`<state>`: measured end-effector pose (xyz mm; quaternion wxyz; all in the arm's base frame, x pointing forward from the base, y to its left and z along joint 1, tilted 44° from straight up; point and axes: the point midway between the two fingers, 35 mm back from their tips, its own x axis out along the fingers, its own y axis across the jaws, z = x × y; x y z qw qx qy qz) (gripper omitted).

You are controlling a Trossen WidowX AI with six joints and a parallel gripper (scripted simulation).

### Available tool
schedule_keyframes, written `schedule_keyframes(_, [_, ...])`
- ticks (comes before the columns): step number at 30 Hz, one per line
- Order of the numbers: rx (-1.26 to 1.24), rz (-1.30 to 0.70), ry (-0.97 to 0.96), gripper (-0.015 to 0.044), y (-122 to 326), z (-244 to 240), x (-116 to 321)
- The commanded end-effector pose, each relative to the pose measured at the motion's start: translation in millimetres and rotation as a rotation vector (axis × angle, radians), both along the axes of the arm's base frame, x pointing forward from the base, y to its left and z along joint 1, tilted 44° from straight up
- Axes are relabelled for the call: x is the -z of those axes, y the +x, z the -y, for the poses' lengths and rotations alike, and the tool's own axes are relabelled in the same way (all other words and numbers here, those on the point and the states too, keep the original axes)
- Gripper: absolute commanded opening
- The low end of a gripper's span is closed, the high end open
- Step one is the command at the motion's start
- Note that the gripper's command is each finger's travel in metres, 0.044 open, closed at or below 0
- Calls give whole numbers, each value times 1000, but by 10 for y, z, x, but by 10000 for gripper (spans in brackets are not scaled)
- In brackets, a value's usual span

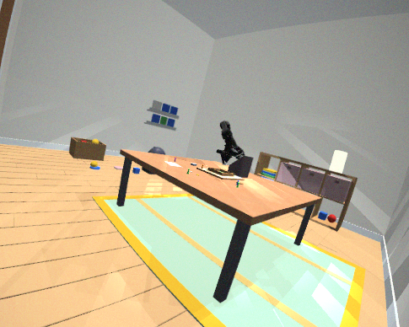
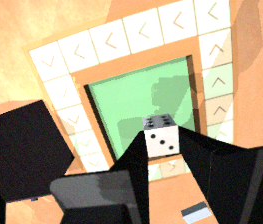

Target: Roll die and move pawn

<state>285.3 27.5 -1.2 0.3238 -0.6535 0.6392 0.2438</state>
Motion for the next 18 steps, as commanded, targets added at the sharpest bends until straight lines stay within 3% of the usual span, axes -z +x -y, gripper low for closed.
schedule_keyframes(1, [-65,-71,-16,0,-36,127,-43])
schedule_keyframes(8, [-72,-91,2,0,-46,152,-42])
schedule_keyframes(18, [-34,-167,315,0,-119,194,65])
